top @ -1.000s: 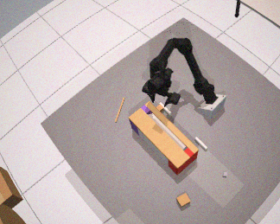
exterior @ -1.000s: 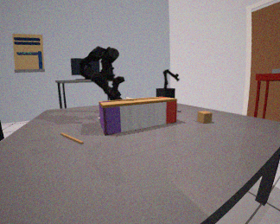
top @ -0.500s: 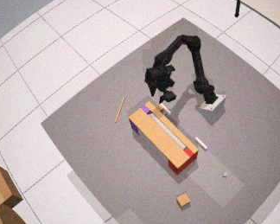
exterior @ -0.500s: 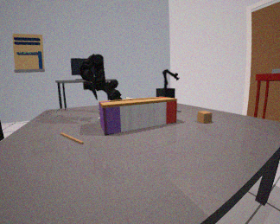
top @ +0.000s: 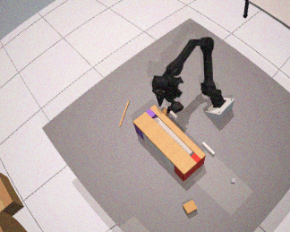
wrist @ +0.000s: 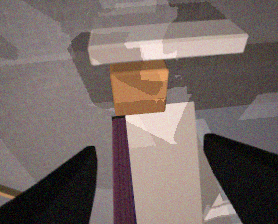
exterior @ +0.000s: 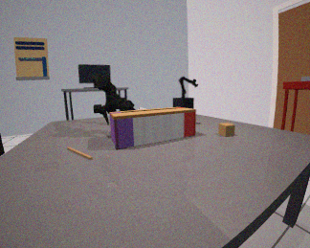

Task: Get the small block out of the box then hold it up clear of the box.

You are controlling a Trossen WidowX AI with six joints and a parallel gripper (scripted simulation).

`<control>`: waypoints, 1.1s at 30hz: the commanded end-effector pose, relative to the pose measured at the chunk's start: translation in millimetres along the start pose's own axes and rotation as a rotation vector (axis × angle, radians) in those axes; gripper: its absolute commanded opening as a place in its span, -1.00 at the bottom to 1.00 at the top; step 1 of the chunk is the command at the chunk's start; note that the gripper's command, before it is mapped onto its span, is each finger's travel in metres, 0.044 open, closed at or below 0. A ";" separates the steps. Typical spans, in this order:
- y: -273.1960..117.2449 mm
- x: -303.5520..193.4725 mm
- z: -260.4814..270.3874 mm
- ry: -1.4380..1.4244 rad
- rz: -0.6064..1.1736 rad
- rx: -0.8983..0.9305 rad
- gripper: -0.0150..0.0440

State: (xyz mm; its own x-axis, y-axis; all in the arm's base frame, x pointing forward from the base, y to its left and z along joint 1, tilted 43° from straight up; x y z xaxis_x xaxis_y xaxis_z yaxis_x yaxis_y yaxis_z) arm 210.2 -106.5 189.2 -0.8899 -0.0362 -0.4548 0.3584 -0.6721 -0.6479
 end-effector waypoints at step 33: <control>51.1 17.7 5.2 -0.005 0.004 0.001 0.47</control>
State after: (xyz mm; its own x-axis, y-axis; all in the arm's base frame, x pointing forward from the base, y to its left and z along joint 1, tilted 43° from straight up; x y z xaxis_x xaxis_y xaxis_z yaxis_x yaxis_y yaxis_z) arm 211.0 -143.8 154.1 -0.8884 -0.0382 -0.4575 0.3601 -0.6759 -0.6430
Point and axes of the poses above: the point midway between the two fingers, 35 mm back from their tips, its own y axis out along the fingers, its own z axis across the jaws, x = y × z, the point moved 4 cm from there along -y, back along the fingers, and after that the axes turned 11 degrees about y, right-handed, at the moved point
